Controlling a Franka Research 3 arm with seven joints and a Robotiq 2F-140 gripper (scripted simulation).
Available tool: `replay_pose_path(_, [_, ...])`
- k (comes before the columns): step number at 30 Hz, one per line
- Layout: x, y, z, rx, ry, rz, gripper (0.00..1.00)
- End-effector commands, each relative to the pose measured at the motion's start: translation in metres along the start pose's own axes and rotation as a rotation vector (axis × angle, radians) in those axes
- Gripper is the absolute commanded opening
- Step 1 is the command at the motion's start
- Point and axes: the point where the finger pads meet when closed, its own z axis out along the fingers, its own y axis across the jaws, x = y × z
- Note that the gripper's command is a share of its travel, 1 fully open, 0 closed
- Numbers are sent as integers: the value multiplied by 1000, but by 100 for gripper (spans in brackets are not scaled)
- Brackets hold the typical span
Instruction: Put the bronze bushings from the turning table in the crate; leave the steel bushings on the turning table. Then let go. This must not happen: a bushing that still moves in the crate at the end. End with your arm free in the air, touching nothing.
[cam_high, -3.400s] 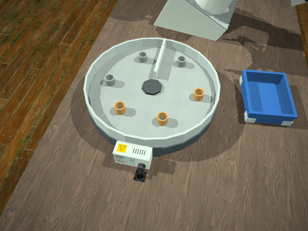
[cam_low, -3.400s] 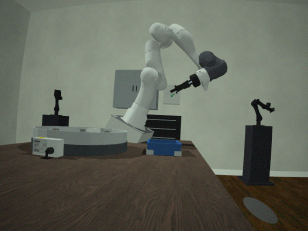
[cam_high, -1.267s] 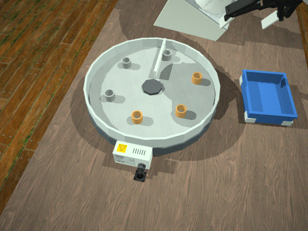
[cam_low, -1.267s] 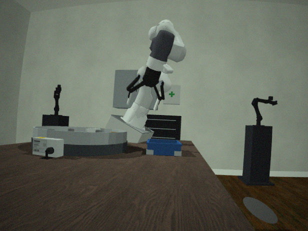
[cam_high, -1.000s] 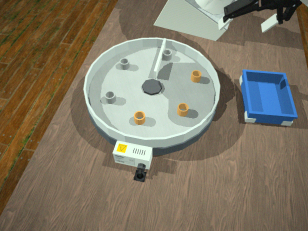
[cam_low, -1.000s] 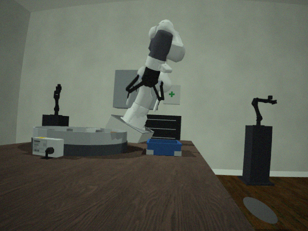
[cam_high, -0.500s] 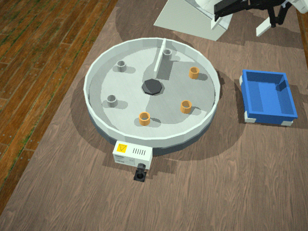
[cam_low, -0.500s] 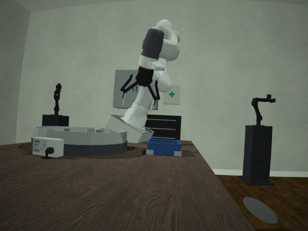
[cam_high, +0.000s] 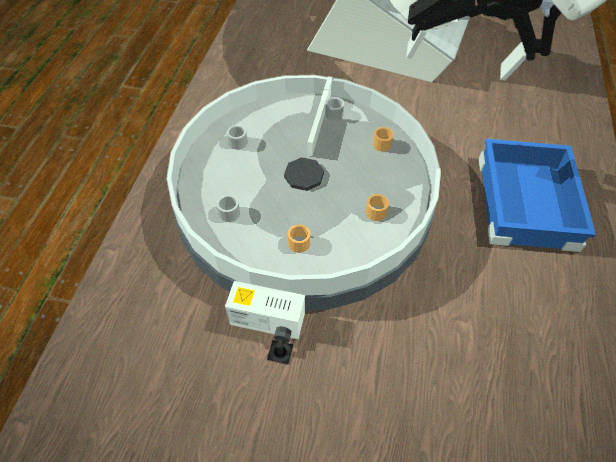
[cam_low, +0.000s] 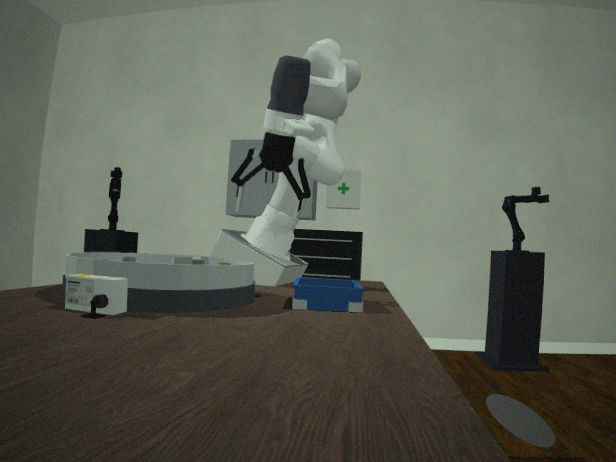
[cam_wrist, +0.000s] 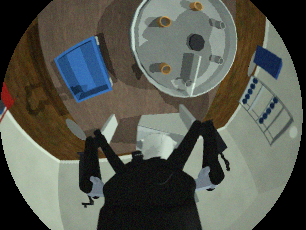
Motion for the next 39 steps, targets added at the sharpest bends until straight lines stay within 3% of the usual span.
replay_pose_path(1, [3,0,0,3,9,22,100])
replay_pose_path(4, [3,0,0,3,9,22,100])
replay_pose_path(5, [8,22,3,54,49,143,100])
replay_pose_path(18, [8,22,3,54,49,143,100])
replay_pose_path(19, [12,43,6,101,86,258,100])
replay_pose_path(31, [12,43,6,101,86,258,100])
replay_pose_path(32, [14,63,9,143,120,367,100])
replay_pose_path(39, [14,63,9,143,120,367,100])
